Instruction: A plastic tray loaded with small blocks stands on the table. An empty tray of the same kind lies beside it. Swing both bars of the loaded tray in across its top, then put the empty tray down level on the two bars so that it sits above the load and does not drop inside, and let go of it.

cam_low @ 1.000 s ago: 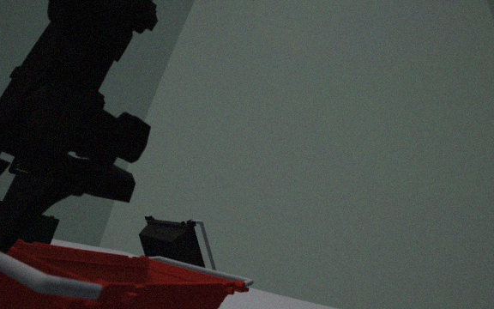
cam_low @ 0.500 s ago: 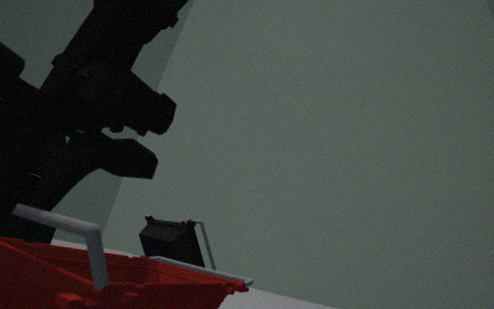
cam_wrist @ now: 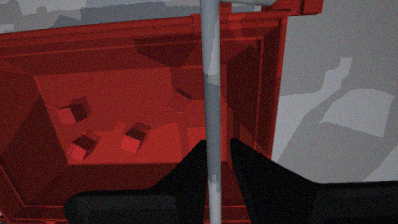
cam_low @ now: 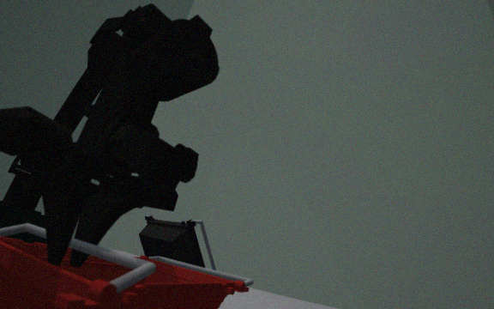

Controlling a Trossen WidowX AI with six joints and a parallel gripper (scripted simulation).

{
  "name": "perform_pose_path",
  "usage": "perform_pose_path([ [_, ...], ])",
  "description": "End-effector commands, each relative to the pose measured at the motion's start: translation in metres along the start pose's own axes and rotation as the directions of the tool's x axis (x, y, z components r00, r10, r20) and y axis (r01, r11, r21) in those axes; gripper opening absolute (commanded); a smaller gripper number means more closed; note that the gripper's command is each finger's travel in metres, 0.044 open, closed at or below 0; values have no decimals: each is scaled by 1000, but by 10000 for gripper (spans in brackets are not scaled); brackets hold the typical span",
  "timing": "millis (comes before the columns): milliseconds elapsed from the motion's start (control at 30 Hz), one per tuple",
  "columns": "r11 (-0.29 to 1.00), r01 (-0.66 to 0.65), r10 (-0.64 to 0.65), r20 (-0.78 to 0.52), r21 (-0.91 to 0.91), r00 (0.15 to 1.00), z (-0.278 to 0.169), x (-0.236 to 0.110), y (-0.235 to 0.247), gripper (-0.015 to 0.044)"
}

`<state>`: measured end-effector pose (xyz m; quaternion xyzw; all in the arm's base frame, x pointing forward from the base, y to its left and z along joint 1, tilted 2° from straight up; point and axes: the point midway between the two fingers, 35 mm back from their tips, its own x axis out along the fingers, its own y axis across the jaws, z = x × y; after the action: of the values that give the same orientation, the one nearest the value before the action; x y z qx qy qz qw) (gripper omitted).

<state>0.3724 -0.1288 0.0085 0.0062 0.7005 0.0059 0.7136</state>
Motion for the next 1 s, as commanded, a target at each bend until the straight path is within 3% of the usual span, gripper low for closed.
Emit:
perform_pose_path([
  [0, 1000, 1, -1, 1, 8, 1000, 0, 0, 3, 82],
  [267, 1000, 2, -2, 1, 8, 1000, 0, -40, -2, 82],
  [967, 1000, -1, 1, 7, 8, 1000, 2, -35, 0, 82],
])
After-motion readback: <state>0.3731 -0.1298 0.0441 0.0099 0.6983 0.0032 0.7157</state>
